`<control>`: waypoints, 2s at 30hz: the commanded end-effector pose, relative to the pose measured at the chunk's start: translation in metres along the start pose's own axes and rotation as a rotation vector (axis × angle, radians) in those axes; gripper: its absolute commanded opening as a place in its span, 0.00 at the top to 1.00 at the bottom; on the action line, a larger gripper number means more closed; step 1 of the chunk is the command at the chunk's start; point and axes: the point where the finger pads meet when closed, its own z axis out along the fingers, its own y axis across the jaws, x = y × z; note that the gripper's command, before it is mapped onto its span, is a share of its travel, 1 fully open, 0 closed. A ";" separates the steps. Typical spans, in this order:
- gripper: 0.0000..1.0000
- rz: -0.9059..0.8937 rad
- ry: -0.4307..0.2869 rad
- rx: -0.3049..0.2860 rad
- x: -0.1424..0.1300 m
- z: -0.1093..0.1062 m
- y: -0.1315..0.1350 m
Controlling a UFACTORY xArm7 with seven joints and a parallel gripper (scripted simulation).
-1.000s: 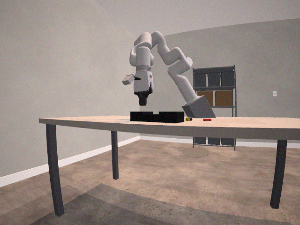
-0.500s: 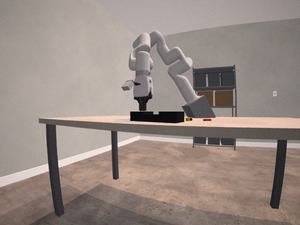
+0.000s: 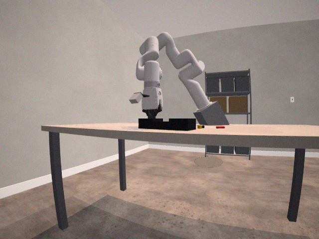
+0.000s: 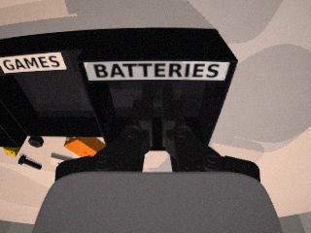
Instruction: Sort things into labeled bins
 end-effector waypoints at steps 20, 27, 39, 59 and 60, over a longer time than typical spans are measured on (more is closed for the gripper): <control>0.93 0.000 0.006 0.000 0.003 0.001 0.000; 0.93 0.000 0.006 0.000 0.003 0.001 0.000; 0.93 0.000 0.006 0.000 0.003 0.001 0.000; 0.93 0.000 0.006 0.000 0.002 -0.015 0.000; 0.93 0.000 0.006 0.000 0.002 -0.016 0.000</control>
